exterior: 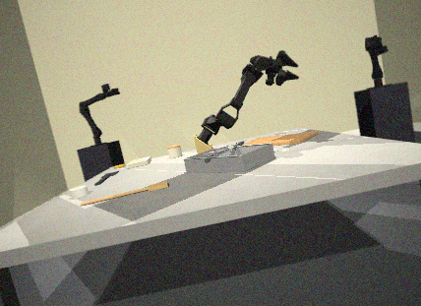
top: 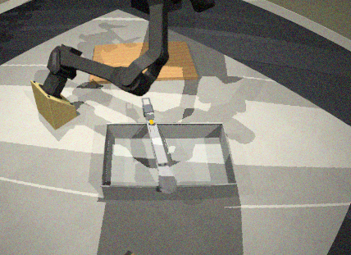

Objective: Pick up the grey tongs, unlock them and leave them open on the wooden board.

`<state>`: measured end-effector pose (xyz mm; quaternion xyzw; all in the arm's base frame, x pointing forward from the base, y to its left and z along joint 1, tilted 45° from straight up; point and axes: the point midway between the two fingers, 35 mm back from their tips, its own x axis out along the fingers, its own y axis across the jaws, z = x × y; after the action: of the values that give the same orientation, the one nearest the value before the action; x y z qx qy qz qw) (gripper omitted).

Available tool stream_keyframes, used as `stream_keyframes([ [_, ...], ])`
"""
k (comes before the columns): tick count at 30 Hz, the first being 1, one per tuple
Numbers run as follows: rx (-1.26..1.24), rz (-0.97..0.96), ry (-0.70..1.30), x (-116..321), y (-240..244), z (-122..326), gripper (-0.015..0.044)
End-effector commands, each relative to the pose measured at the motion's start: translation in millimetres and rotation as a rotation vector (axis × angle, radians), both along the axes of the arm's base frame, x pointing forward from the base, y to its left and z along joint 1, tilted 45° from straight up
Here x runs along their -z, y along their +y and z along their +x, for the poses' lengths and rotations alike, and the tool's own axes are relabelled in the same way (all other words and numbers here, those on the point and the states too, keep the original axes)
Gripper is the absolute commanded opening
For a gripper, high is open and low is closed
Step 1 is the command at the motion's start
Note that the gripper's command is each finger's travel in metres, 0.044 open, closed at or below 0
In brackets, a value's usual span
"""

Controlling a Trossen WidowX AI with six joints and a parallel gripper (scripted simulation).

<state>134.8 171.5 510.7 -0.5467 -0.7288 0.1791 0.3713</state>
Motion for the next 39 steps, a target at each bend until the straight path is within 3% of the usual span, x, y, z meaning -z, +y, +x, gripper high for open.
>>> stream_keyframes([
  [1,-0.001,0.007,-0.014,-1,0,-2,0.0374],
  [6,-0.012,0.138,-0.247,-20,-2,-44,0.0260],
  [13,-0.016,0.533,-0.698,-52,-36,-139,0.0260],
  [17,-0.040,0.655,-0.761,-56,-49,-161,0.0260],
  [22,0.014,0.978,-0.953,-63,-96,-211,0.0260],
  [28,0.146,1.436,-1.069,-58,-174,-256,0.0260],
  [33,0.294,1.803,-1.044,-42,-246,-275,0.0260],
  [39,0.416,2.035,-0.924,-27,-292,-267,0.0260],
])
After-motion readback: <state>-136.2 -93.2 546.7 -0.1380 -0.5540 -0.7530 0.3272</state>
